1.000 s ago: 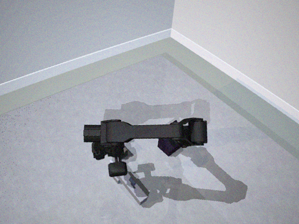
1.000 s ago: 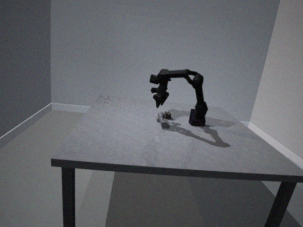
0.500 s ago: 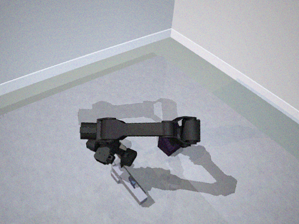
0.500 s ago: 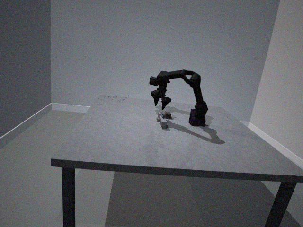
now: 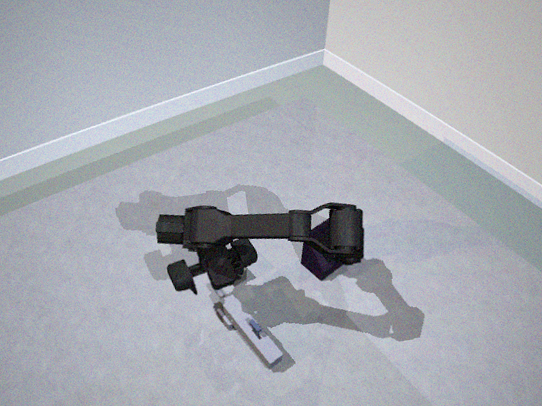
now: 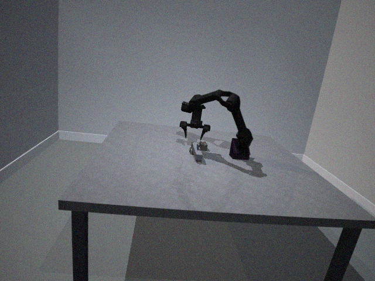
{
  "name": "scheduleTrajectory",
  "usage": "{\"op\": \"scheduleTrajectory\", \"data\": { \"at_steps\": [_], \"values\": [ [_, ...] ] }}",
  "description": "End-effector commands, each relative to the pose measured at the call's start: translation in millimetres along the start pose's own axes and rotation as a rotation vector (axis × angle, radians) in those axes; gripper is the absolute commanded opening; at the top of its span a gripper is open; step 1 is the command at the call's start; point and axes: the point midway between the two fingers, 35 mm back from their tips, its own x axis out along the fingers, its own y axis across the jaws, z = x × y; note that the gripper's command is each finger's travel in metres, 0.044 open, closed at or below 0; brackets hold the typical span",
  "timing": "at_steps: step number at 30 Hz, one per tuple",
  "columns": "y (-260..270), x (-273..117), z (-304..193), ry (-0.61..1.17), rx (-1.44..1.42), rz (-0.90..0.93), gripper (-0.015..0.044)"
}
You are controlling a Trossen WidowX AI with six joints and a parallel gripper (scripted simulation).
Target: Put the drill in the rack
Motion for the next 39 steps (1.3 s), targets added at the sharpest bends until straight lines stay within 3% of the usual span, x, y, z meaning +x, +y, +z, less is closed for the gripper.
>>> {"op": "scheduleTrajectory", "data": {
  "at_steps": [1,17,39],
  "values": [
    [4.3,5.5,-11.3,0.000,-0.195,0.009,0.0440],
    [4.3,7.1,-10.9,0.000,-0.195,0.009,0.0440],
    [5.3,41.4,-1.8,0.000,-0.195,0.009,0.0440]
  ]
}}
